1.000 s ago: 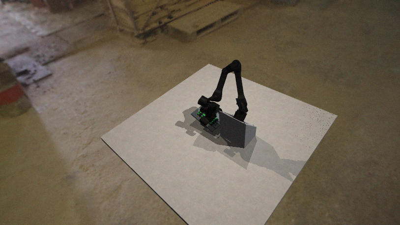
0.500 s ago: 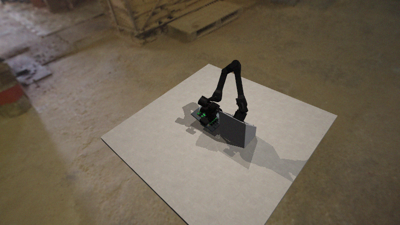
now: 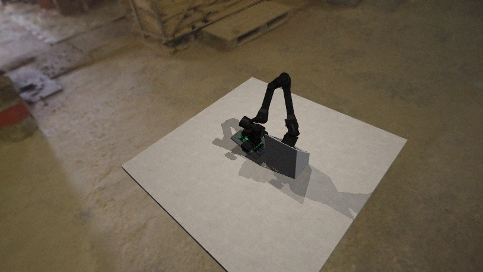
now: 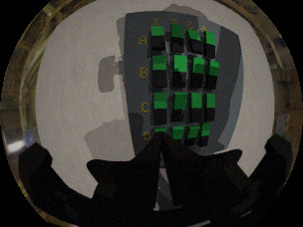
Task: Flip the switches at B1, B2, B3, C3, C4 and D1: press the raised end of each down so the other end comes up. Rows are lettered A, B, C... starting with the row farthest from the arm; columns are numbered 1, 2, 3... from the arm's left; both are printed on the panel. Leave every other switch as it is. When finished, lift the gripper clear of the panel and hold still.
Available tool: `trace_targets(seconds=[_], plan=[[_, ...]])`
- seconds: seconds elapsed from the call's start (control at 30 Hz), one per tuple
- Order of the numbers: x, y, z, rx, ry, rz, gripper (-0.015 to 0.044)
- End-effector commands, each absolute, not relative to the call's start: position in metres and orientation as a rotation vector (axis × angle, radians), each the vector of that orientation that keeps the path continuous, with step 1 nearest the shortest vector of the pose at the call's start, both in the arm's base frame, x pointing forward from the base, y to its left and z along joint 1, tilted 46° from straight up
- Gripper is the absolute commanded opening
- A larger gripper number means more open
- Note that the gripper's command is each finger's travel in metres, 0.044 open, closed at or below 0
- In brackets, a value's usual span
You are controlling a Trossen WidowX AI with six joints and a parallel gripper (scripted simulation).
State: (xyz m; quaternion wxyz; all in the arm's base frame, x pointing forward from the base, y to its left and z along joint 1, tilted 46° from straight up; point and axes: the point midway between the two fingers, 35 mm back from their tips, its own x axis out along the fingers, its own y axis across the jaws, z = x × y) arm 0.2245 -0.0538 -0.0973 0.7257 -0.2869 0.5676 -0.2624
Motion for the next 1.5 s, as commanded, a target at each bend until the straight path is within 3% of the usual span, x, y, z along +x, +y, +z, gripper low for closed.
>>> trace_targets(seconds=[0.0, 1.0, 1.37, 1.47], plan=[[0.224, -0.055, -0.097, -0.641, 1.253, -0.577, 0.0000], [0.225, -0.055, -0.099, -0.633, 1.251, -0.578, 0.0000], [0.209, -0.011, -0.057, -0.643, 1.229, -0.565, 0.0000], [0.233, -0.014, -0.040, -0.642, 1.229, -0.564, 0.0000]])
